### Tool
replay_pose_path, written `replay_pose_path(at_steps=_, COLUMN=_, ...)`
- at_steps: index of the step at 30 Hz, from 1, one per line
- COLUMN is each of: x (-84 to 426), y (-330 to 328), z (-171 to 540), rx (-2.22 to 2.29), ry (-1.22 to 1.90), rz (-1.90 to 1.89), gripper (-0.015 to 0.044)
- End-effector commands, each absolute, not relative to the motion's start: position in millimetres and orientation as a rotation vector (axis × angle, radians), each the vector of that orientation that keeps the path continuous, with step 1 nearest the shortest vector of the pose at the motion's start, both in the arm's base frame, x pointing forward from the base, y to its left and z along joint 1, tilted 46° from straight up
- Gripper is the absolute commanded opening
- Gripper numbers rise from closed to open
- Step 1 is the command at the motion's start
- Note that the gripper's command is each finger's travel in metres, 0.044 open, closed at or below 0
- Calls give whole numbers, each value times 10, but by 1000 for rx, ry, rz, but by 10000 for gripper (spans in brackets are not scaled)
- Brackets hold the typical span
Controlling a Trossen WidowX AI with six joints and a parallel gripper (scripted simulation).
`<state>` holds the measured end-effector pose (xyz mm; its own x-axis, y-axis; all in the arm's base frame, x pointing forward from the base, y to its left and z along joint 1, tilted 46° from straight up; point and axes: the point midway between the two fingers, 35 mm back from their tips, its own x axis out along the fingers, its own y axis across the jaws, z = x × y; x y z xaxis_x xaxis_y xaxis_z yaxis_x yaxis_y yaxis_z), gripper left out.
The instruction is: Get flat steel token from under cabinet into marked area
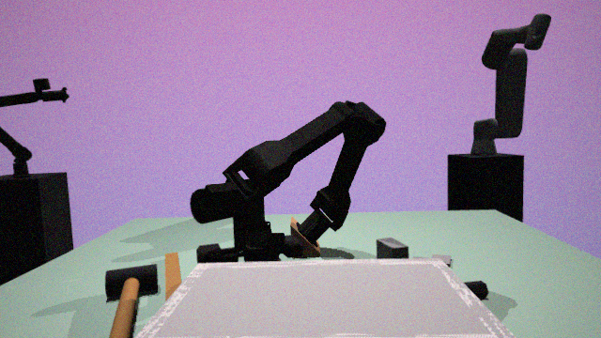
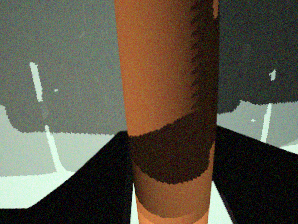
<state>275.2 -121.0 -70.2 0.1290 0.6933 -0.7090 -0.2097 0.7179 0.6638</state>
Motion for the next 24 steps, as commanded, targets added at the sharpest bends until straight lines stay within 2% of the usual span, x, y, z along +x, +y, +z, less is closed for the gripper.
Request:
replay_pose_path(at_steps=1, x=2685, y=-1205, z=-720, rx=459, ry=1283, rz=695, gripper=0)
replay_pose_path(at_steps=24, x=2273, y=-1261, z=-847, rx=459, ry=1286, rz=694, gripper=0)
